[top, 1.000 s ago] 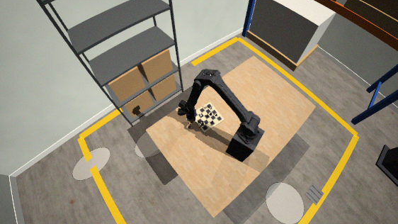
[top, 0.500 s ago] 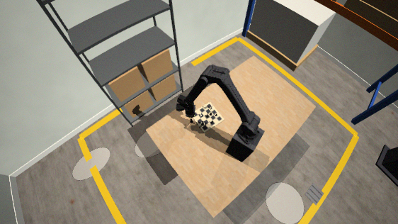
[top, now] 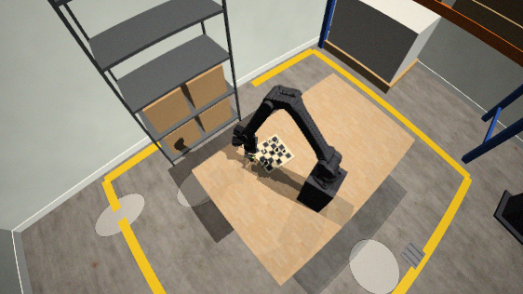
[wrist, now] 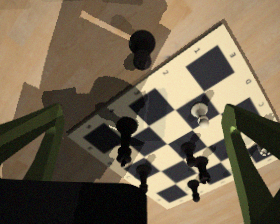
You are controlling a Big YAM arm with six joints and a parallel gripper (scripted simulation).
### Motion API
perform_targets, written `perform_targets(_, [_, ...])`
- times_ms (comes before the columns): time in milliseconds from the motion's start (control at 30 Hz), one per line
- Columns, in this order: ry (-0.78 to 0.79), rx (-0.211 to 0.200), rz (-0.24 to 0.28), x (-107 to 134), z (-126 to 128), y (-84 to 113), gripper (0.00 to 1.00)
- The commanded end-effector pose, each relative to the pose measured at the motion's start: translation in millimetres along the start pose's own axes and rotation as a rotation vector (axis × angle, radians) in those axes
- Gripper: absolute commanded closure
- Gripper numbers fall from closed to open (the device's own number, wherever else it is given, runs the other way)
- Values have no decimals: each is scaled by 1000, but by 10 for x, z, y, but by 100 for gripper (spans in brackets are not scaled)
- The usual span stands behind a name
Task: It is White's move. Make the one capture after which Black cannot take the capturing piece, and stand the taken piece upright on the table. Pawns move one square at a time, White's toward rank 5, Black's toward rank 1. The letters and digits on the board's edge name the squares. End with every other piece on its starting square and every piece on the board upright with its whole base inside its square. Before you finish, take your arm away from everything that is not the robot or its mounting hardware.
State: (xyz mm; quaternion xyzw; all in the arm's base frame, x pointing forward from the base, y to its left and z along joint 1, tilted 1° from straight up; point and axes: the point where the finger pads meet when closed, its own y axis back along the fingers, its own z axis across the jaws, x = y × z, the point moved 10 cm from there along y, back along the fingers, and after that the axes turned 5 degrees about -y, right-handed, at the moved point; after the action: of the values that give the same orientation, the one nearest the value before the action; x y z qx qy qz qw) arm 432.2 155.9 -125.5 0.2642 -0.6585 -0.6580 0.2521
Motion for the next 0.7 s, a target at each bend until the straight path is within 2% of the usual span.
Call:
perform_targets(0, [-15, 9, -20, -86, -54, 68, 0])
perform_targets(333, [-15, 9, -20, -86, -54, 69, 0])
perform_targets(400, [-6, 8, -18, -57, -142, 38, 0])
perform_targets(467, [-16, 8, -17, 32, -392, -12, 0])
perform_targets(533, [-35, 10, -18, 236, -771, -39, 0])
perform_targets(600, [-35, 10, -18, 248, -807, -42, 0])
perform_targets(667, [-55, 11, -20, 521, -1206, -71, 0])
